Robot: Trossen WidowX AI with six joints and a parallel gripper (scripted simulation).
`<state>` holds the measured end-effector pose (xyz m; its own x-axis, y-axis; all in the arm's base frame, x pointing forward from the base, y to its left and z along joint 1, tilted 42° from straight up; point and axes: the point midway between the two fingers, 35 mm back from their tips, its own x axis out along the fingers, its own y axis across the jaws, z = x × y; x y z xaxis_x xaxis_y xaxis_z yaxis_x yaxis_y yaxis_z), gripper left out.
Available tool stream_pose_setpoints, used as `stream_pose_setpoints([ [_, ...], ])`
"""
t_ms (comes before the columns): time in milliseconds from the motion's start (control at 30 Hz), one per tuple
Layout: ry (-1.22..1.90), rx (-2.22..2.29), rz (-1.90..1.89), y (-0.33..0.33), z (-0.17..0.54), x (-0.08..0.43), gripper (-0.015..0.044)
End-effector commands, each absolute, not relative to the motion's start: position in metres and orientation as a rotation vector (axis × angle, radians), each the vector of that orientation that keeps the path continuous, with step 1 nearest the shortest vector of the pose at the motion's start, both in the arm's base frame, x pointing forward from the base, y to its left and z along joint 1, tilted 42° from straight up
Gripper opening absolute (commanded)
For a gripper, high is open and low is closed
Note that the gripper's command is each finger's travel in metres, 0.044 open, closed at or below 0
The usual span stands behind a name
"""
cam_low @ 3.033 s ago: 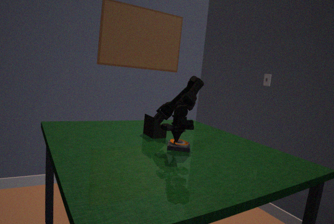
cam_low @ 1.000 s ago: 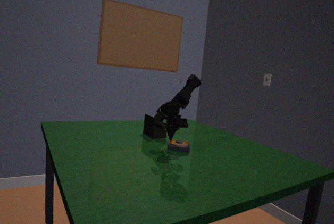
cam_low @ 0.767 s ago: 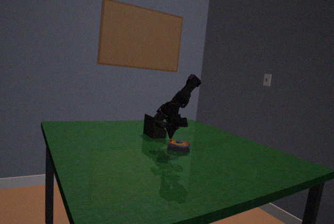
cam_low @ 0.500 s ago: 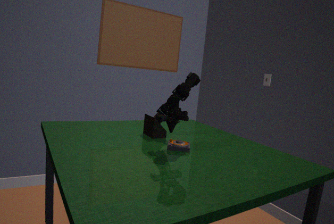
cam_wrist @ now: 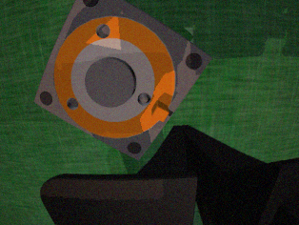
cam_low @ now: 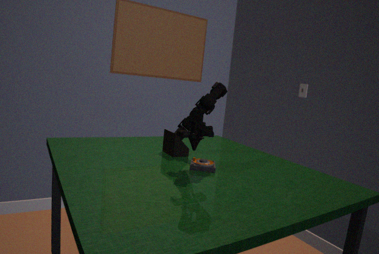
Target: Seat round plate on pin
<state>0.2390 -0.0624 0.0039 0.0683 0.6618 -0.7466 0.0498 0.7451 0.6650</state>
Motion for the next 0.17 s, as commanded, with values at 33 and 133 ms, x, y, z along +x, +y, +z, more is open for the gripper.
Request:
stream_pose_setpoints([
  [33,1.45,0.626,0.506,-0.0622,0.0033,0.239,0.0],
  [133,1.45,0.626,0.506,-0.0622,0.0033,0.239,0.0],
])
